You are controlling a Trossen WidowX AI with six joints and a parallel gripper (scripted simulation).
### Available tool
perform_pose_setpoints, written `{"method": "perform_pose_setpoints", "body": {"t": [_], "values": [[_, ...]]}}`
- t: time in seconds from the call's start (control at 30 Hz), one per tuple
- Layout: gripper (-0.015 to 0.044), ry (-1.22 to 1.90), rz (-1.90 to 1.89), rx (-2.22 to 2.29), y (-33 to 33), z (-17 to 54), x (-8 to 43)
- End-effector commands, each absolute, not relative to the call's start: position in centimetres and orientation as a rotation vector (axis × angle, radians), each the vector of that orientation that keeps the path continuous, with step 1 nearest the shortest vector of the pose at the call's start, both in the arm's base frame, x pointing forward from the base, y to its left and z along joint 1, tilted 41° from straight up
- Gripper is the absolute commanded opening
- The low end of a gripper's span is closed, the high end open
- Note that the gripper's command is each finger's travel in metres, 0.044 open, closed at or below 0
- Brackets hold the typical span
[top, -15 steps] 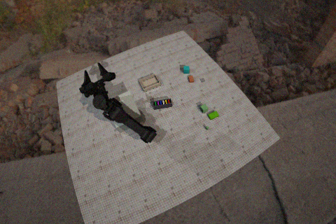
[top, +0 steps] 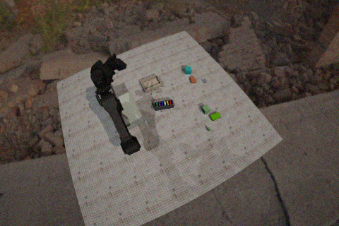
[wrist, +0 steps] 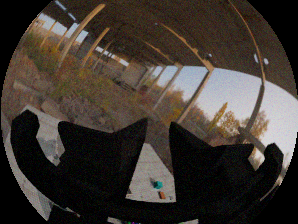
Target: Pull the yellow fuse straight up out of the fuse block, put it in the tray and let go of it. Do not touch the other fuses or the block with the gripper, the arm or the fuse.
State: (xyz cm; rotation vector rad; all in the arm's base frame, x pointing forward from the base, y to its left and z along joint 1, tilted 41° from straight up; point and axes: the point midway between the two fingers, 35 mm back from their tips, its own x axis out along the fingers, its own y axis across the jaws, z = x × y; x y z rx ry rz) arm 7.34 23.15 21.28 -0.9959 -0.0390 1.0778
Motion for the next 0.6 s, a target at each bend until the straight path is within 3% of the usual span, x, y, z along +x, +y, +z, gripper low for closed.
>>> {"method": "perform_pose_setpoints", "body": {"t": [0.0, 0.3, 0.57], "values": [[0.0063, 0.124, 0.894, -1.174, 22.9, 19.5, 12.7], [0.0063, 0.546, 0.571, -1.404, 17.9, 14.6, 23.3], [0.0063, 0.952, 0.437, -1.546, 10.8, 9.8, 29.6]]}}
